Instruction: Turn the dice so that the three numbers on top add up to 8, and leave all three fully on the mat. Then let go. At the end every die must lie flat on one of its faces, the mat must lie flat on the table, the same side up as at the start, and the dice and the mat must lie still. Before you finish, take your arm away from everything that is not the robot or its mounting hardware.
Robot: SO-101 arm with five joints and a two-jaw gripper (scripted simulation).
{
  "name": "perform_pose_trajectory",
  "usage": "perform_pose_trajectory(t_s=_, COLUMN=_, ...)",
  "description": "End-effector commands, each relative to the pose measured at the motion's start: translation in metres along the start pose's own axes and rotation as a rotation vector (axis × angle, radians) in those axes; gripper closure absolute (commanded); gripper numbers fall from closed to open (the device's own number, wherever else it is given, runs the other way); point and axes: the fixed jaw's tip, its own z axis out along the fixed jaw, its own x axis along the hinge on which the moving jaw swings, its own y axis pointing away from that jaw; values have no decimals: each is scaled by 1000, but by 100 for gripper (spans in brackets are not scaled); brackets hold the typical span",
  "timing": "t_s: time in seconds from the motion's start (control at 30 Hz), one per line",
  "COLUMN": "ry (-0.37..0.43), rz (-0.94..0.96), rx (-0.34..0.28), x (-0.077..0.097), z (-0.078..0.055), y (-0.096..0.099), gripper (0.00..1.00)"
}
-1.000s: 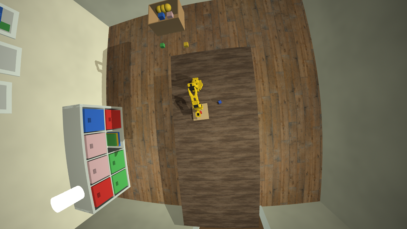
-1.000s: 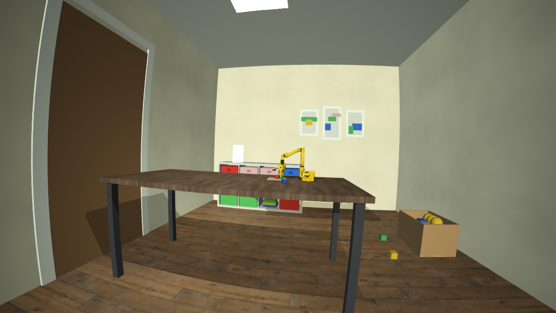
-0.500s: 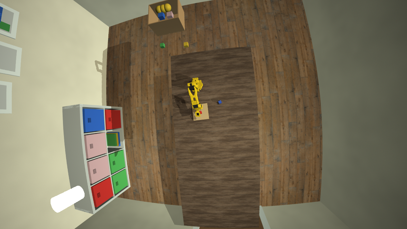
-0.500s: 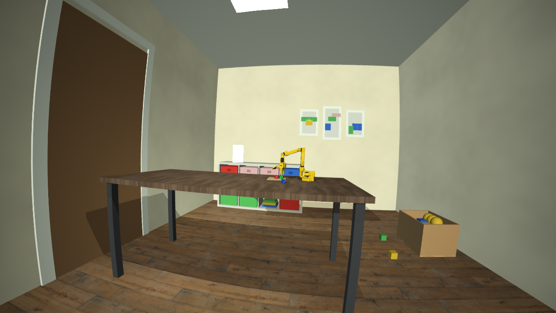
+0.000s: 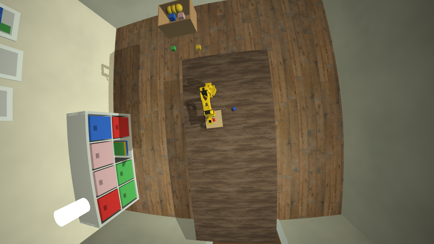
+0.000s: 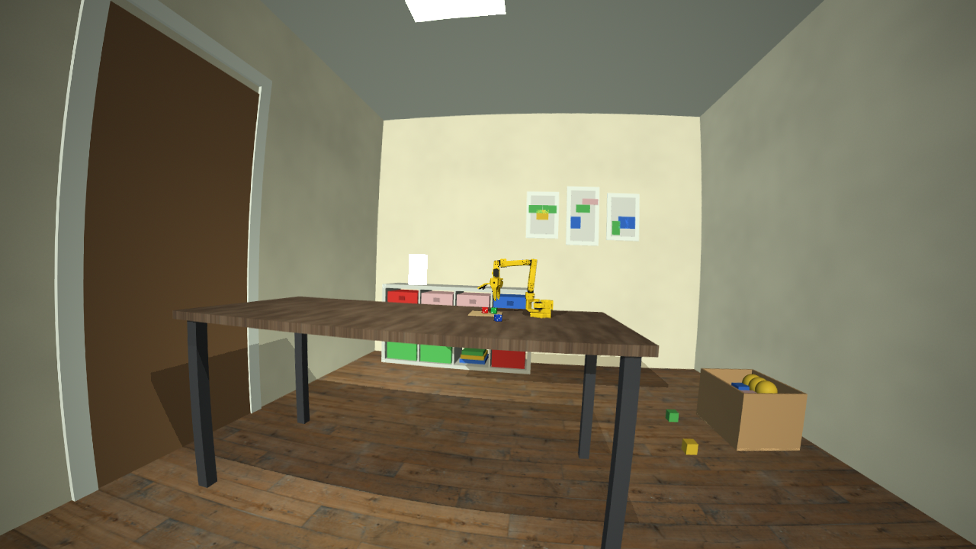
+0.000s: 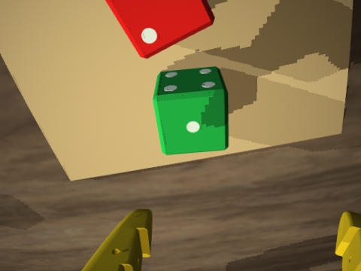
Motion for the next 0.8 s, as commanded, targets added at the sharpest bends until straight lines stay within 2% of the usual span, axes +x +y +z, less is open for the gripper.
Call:
perform_pose_trajectory(t_s=0.0, ry=-64, rz=-12, rx=-18, x=-5, z=-13, y=3, gripper=67)
perform_pose_trajectory(t_s=0.77, ry=-64, rz=-20, rx=-19, x=-6, z=-13, y=6, gripper=67)
